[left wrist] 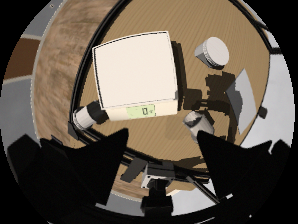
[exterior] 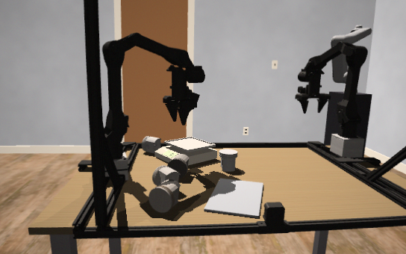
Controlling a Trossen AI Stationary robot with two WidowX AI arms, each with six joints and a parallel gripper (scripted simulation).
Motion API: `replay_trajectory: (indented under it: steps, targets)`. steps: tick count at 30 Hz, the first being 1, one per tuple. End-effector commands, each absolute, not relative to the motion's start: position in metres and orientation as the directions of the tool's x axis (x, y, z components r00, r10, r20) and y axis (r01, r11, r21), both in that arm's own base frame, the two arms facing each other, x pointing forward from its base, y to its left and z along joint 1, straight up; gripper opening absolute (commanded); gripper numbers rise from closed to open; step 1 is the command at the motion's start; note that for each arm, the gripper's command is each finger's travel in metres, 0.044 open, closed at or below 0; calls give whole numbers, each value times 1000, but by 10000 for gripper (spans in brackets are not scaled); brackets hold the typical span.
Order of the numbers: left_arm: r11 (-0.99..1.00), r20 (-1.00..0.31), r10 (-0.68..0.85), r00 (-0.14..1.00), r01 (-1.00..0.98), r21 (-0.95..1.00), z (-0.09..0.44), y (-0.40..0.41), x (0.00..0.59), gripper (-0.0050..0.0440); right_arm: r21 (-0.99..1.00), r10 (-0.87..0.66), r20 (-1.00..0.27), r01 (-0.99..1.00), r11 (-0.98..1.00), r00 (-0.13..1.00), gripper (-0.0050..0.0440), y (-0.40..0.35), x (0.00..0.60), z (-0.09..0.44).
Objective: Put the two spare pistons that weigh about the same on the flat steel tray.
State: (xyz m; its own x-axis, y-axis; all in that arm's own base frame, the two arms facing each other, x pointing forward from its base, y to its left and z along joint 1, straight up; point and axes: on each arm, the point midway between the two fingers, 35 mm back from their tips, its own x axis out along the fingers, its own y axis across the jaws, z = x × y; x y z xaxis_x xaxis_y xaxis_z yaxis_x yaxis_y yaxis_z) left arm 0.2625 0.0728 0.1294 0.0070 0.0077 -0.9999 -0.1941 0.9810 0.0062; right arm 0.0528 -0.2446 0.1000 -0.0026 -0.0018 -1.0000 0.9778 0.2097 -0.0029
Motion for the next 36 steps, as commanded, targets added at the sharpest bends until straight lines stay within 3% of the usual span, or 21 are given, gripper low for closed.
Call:
replay_trajectory:
  steps: [1, 18, 32, 36]
  targets:
    - [995, -1000, 7, 3, -101, 6, 128, 55, 257, 378, 0, 0, -1000, 977, 213, 0, 440, -244, 53, 100]
    - [957, -1000, 7, 3, 290, 7, 128, -19, 244, 378, 0, 0, -1000, 977, 213, 0, 440, -244, 53, 100]
    - [957, -1000, 5, 2, 291, 6, 128, -73, 235, 378, 0, 0, -1000, 977, 213, 0, 440, -244, 53, 100]
    - [982, -1000, 23, 14, 190, 25, 128, -73, 235, 378, 0, 0, -1000, 977, 213, 0, 440, -244, 53, 100]
